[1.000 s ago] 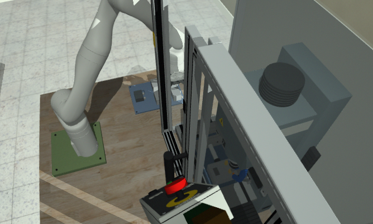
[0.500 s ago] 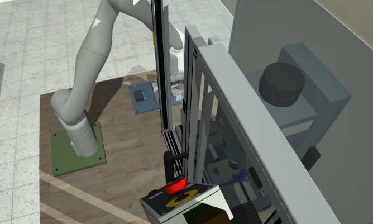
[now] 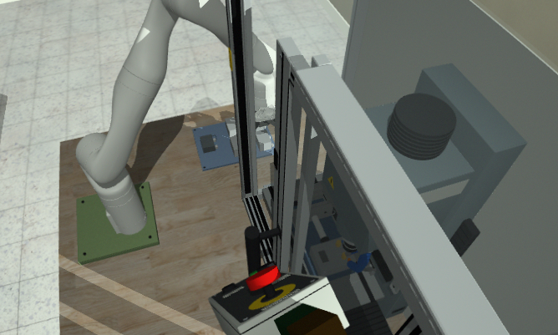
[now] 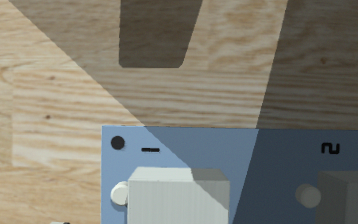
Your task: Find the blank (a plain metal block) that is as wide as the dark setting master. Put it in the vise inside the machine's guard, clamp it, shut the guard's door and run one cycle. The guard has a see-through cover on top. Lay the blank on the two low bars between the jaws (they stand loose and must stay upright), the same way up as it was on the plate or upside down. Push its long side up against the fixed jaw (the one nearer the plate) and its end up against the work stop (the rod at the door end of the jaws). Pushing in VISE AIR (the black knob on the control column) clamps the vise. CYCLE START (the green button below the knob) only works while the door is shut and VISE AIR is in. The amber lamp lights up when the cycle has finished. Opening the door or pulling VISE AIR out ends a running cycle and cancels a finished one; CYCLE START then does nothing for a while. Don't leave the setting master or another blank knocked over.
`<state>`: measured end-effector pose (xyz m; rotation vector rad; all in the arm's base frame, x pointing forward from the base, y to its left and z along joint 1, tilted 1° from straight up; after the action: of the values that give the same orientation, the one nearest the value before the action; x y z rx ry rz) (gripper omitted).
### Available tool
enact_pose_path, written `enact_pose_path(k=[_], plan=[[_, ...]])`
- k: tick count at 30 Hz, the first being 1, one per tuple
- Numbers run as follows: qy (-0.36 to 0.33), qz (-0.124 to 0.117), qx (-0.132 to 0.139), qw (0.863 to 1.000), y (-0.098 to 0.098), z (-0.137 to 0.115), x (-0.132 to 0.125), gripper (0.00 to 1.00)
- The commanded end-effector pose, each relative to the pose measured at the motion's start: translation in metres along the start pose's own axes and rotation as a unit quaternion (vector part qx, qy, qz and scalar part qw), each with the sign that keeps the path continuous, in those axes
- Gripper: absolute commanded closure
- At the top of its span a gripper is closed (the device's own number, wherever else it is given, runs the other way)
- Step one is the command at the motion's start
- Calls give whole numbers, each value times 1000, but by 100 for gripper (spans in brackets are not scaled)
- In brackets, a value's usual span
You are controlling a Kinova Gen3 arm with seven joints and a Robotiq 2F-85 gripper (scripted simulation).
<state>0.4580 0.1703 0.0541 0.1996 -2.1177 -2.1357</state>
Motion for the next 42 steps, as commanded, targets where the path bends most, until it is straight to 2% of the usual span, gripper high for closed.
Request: enact_pose_path(k=[1, 42], plan=[[1, -1, -2, 1000, -1, 3, 1, 0], [1, -1, -2, 1000, -1, 4, 1, 0]])
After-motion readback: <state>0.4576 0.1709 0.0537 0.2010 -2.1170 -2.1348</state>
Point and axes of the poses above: the point where the finger pads meet when closed, its own y axis back along the fingers, its own x axis across the jaws, z = x × y, the point moved 2 cm from there along y, back along the fingers, and after that the axes turned 12 degrees about y, right-handed, at the moved point
